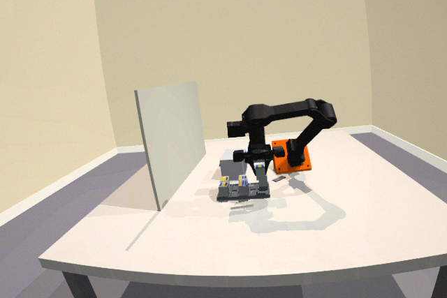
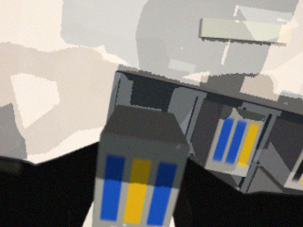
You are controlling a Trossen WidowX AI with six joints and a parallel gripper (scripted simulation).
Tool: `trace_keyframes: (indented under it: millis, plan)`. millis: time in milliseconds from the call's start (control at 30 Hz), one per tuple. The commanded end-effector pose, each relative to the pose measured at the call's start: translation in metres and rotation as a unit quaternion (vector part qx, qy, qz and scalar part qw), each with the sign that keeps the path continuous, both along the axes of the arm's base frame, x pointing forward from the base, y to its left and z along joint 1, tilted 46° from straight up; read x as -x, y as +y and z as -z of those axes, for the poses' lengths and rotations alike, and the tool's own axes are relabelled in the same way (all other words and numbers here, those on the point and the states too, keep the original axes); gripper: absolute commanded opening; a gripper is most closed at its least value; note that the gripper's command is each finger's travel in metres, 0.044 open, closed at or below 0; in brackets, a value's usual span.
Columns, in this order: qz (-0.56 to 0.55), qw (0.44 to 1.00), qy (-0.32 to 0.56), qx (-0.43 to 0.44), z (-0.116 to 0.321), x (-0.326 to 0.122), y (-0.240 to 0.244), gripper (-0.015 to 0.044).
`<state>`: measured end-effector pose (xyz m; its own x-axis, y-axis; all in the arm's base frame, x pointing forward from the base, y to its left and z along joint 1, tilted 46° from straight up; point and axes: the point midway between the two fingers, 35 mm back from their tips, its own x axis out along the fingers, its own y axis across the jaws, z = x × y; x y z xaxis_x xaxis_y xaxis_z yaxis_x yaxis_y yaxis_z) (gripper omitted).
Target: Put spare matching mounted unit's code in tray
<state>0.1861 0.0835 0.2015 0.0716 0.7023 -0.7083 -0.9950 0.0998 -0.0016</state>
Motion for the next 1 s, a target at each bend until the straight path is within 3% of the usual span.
trace_keyframes:
  millis: [0,500,967]
  plan:
    - [0.0,1.0,-0.002,-0.006,-0.014,0.002,-0.01,0.0]
    - [0.008,1.0,-0.015,0.001,-0.009,0.01,-0.019,0.0]
    - [0.019,1.0,-0.013,0.017,0.0,-0.037,-0.055,0.0]
